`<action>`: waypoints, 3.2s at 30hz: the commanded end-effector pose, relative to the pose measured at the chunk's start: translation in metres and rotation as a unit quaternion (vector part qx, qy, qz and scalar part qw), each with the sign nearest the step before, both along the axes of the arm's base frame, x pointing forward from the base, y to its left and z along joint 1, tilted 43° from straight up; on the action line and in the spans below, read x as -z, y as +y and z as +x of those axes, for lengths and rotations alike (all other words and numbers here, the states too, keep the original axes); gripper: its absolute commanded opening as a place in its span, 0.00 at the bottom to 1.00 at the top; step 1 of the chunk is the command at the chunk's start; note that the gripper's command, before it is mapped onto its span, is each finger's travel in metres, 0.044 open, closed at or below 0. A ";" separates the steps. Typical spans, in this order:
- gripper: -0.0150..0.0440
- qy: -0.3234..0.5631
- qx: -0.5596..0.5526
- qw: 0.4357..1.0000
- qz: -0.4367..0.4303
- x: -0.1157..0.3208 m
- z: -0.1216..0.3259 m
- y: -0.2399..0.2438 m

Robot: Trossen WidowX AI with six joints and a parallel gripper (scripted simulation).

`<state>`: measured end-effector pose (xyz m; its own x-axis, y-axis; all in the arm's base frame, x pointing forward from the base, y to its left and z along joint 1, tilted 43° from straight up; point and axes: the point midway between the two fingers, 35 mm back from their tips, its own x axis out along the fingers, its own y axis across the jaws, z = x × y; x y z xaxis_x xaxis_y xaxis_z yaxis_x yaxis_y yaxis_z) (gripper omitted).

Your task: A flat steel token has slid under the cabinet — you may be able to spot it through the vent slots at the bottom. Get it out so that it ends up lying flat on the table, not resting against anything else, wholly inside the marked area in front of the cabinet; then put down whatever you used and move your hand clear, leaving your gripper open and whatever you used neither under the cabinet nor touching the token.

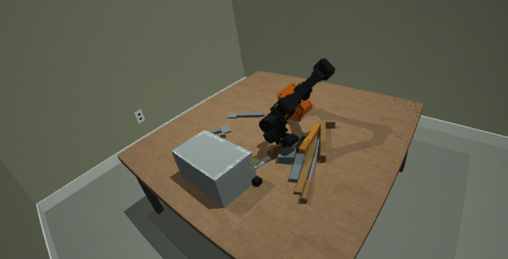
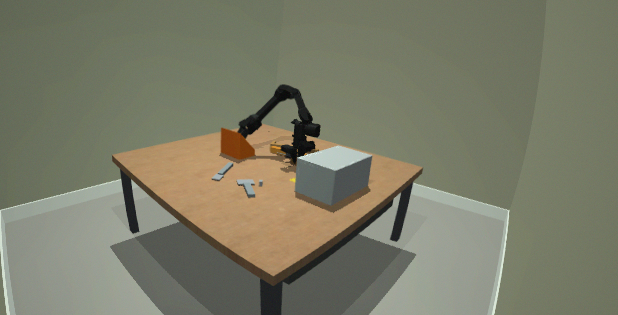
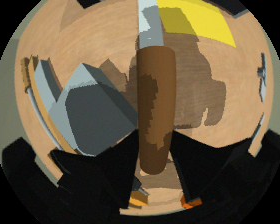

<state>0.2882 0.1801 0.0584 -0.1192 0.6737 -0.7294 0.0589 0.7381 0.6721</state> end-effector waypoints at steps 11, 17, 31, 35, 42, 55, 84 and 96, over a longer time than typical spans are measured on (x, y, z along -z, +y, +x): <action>0.25 -0.002 -0.001 1.000 0.002 0.000 0.016 0.002; 0.25 -0.002 -0.001 1.000 0.002 0.001 0.022 0.003; 0.25 -0.002 -0.001 1.000 0.002 0.001 0.036 0.004; 0.25 -0.002 -0.001 1.000 0.002 0.002 0.040 0.004; 0.25 -0.002 -0.001 1.000 0.002 0.002 0.047 0.005; 0.25 -0.003 -0.001 1.000 0.002 0.003 0.060 0.006; 0.25 -0.003 -0.001 1.000 0.002 0.005 0.085 0.009; 0.25 -0.003 -0.001 1.000 0.002 0.019 0.086 -0.003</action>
